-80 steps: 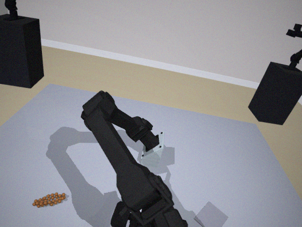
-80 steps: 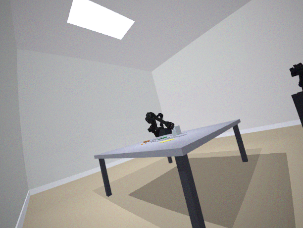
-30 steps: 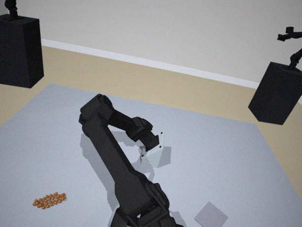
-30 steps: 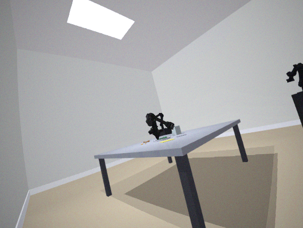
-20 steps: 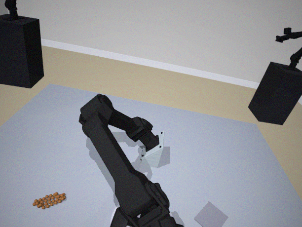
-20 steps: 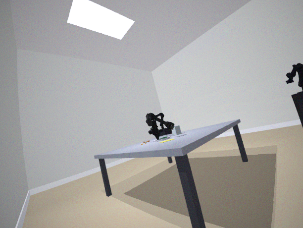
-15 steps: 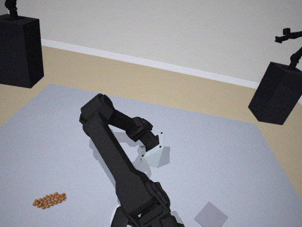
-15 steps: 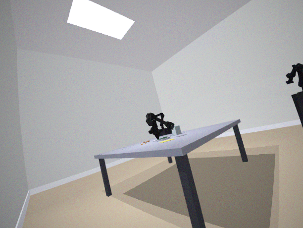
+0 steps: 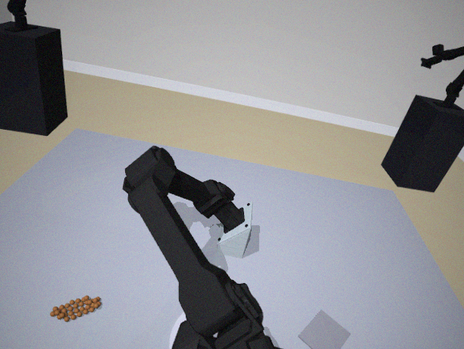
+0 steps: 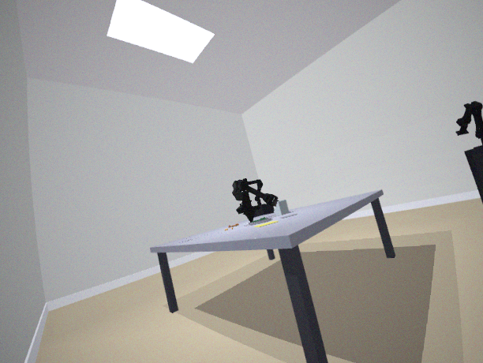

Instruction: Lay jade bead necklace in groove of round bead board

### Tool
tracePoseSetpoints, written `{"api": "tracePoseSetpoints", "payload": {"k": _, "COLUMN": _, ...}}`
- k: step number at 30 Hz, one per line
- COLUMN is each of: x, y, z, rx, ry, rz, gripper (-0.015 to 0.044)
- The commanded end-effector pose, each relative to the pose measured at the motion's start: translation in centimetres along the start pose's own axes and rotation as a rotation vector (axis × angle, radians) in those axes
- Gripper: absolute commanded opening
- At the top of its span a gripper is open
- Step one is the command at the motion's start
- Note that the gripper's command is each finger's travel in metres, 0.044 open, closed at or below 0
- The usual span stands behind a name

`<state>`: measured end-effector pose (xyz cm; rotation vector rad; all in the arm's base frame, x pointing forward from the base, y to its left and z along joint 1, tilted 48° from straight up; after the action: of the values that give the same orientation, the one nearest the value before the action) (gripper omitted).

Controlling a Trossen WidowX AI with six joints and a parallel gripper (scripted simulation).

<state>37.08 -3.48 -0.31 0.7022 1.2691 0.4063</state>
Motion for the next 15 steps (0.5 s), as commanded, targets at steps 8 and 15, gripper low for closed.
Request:
{"api": "tracePoseSetpoints", "payload": {"k": 8, "x": 0.00, "y": 0.00, "z": 0.00, "rx": 0.000, "ry": 0.000, "rz": 0.000, "gripper": 0.0210}}
{"api": "tracePoseSetpoints", "payload": {"k": 15, "x": 0.02, "y": 0.38, "z": -0.01, "rx": -0.001, "ry": 0.004, "rz": -0.002, "gripper": 0.0394}}
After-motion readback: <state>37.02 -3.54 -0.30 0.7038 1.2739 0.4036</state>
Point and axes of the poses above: the point midway between the two fingers, 35 mm back from their tips, its own y axis back along the fingers, its own x axis across the jaws, z = x × y, the point moved 3 cm from there along y, back along the fingers, and after that the axes turned 3 degrees about -y, right-handed, at the moved point
